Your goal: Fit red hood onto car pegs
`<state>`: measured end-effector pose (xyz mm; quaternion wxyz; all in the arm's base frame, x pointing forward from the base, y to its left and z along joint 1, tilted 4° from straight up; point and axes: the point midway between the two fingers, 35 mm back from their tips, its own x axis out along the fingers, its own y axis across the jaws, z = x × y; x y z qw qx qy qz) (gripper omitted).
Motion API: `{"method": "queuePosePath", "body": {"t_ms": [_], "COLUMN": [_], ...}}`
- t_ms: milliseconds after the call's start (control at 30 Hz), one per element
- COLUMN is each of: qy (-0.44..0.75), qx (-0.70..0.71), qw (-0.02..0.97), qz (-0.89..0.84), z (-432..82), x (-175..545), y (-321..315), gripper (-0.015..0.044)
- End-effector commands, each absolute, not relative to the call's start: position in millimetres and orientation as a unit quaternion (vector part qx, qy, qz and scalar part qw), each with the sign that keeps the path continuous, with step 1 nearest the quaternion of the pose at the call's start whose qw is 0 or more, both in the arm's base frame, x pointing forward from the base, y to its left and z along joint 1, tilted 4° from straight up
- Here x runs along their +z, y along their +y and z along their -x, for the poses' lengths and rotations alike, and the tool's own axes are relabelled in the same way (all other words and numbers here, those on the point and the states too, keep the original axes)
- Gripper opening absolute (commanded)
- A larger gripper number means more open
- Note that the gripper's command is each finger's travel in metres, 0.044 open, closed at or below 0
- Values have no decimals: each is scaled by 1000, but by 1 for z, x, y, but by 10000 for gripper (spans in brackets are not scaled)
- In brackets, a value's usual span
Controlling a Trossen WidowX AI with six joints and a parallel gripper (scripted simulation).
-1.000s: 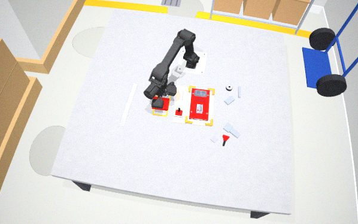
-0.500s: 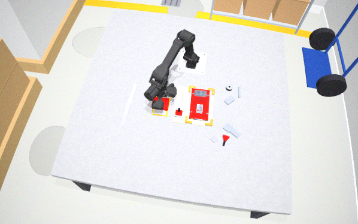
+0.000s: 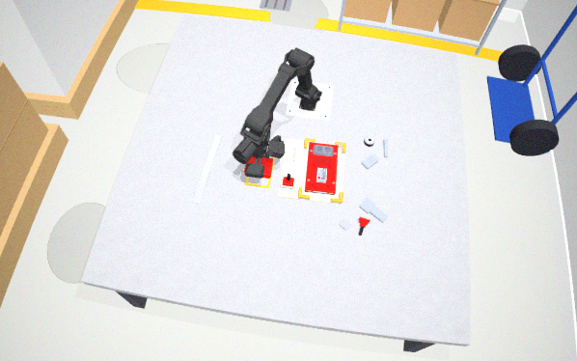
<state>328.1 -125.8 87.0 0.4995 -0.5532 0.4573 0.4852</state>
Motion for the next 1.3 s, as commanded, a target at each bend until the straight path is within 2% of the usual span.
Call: {"method": "queuePosePath", "body": {"t_ms": [0, 1200, 1267], "qy": [457, 457, 457], "qx": [487, 487, 485], "qw": [501, 501, 500], "qz": [550, 550, 553], "z": [-327, -329, -330], "x": [84, 66, 70], "y": [-125, -125, -126], "gripper": [440, 440, 387]}}
